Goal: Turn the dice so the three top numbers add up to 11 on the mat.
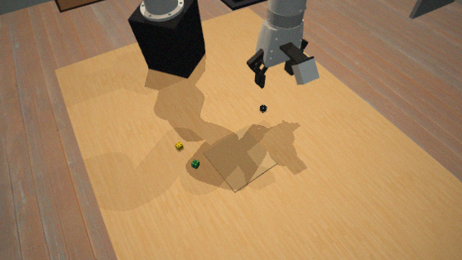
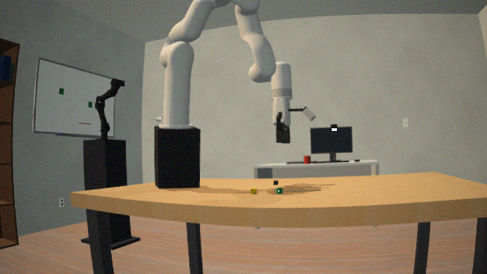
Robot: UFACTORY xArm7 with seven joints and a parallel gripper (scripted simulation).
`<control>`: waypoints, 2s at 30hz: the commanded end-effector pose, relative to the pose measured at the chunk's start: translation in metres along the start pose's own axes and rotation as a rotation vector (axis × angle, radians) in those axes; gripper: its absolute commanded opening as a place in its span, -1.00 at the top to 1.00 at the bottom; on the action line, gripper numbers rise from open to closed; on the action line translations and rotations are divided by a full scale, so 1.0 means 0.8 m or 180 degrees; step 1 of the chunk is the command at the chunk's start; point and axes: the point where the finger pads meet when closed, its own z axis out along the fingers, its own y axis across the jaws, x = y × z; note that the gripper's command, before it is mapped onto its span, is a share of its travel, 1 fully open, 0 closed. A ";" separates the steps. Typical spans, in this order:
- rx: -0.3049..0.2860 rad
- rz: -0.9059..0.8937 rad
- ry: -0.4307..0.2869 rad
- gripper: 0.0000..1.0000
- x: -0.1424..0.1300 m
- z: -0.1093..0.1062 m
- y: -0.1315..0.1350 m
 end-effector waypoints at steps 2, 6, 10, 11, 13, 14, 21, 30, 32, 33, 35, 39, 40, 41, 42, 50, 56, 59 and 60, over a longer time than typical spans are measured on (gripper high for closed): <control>0.0007 -0.0063 0.0013 -1.00 -0.007 0.002 -0.003; 0.0007 -0.0279 0.0013 -1.00 -0.038 0.014 -0.008; 0.0008 -0.0302 0.0013 -1.00 -0.041 0.015 -0.008; 0.0008 -0.0302 0.0013 -1.00 -0.041 0.015 -0.008; 0.0008 -0.0302 0.0013 -1.00 -0.041 0.015 -0.008; 0.0008 -0.0302 0.0013 -1.00 -0.041 0.015 -0.008; 0.0008 -0.0302 0.0013 -1.00 -0.041 0.015 -0.008; -0.0038 -0.1235 0.0036 -1.00 -0.035 0.027 -0.007; -0.0038 -0.1235 0.0036 -1.00 -0.035 0.027 -0.007; -0.0043 -0.1352 0.0037 -1.00 -0.035 0.028 -0.007; -0.0058 -0.1775 0.0040 -1.00 -0.033 0.034 -0.006; -0.0071 -0.2292 0.0040 -1.00 -0.032 0.041 -0.006; -0.0073 -0.2416 0.0039 -1.00 -0.032 0.043 -0.006; -0.0075 -0.2538 0.0038 -1.00 -0.032 0.044 -0.006; -0.0077 -0.2671 0.0037 -1.00 -0.032 0.046 -0.006; -0.0075 -0.3573 0.0027 -1.00 -0.032 0.059 -0.007; -0.0052 -0.4413 0.0017 -1.00 -0.035 0.071 -0.007; -0.0035 -0.4787 0.0015 -1.00 -0.037 0.076 -0.007; -0.0026 -0.4954 0.0015 -1.00 -0.038 0.078 -0.008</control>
